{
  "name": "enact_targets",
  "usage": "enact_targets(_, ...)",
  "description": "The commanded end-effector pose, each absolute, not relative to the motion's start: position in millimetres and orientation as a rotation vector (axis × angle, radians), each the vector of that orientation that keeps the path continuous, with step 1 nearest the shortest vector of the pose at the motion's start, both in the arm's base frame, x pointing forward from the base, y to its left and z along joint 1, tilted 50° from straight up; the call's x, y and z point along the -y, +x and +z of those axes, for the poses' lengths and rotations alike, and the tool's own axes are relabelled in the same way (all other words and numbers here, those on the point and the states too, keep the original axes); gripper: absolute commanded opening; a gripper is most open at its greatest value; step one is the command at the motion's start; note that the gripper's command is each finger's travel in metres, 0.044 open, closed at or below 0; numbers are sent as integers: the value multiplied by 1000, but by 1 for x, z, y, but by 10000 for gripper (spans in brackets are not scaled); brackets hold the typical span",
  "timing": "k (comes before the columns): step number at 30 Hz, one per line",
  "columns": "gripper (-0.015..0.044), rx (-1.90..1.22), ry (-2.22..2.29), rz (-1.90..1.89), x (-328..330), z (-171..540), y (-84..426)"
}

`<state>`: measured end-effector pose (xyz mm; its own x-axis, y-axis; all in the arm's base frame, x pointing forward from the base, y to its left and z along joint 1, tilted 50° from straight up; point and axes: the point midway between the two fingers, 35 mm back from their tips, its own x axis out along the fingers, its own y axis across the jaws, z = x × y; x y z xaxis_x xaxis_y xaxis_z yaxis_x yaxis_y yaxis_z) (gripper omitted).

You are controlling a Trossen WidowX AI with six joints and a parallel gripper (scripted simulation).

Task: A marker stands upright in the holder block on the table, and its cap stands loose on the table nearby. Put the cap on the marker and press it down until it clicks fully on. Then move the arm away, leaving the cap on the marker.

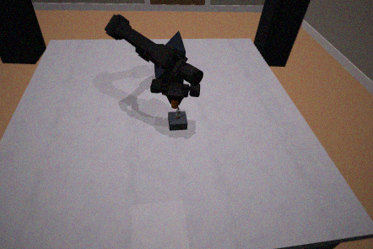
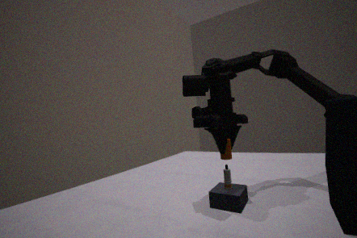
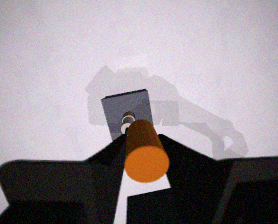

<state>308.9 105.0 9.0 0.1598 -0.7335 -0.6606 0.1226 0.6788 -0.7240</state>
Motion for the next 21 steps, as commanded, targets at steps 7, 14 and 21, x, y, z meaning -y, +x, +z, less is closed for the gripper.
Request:
enact_targets(7,0,-1274,-594,-669,-118,-1,303)
enact_targets(14,0,-1274,-594,-669,-114,-5,304)
enact_targets(21,0,-1274,-594,-668,-106,-12,306)
